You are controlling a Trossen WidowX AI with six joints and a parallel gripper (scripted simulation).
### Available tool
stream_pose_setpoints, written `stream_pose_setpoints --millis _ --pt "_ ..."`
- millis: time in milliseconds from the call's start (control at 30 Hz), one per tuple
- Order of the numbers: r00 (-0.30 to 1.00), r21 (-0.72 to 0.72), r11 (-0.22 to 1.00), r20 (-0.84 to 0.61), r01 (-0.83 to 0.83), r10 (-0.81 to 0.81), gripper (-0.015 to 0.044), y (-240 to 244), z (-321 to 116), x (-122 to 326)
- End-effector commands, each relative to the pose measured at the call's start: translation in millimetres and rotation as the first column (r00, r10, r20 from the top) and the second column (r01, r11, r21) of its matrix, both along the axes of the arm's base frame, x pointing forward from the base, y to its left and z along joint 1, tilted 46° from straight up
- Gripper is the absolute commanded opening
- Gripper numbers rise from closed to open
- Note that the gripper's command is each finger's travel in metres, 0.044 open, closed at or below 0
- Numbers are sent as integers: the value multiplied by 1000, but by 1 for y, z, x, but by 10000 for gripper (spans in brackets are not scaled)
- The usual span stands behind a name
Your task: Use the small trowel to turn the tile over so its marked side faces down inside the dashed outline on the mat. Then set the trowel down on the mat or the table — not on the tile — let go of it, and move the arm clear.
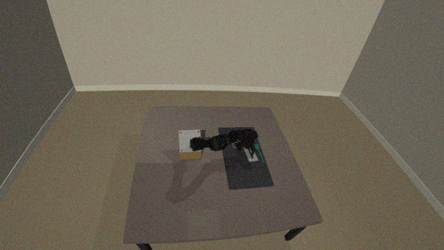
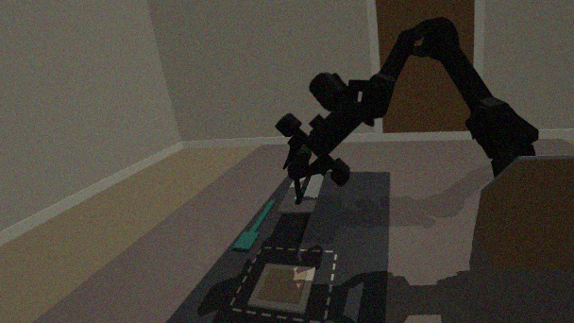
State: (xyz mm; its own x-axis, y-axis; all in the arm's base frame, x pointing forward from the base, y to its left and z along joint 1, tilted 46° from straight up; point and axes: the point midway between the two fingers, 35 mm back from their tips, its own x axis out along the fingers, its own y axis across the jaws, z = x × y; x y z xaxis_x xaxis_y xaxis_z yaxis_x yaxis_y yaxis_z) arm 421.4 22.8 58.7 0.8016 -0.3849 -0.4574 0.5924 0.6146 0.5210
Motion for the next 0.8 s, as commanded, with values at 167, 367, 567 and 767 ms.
stream_pose_setpoints --millis 167,367,567,767 --pt "1000 4 1000 13 -15 15 0 4 5 3" --pt "1000 4 1000 13 -15 15 0 4 5 3" --pt "1000 1 1000 3 -3 3 0 1 1 1" --pt "1000 0 1000 -2 3 -3 0 -1 0 0"
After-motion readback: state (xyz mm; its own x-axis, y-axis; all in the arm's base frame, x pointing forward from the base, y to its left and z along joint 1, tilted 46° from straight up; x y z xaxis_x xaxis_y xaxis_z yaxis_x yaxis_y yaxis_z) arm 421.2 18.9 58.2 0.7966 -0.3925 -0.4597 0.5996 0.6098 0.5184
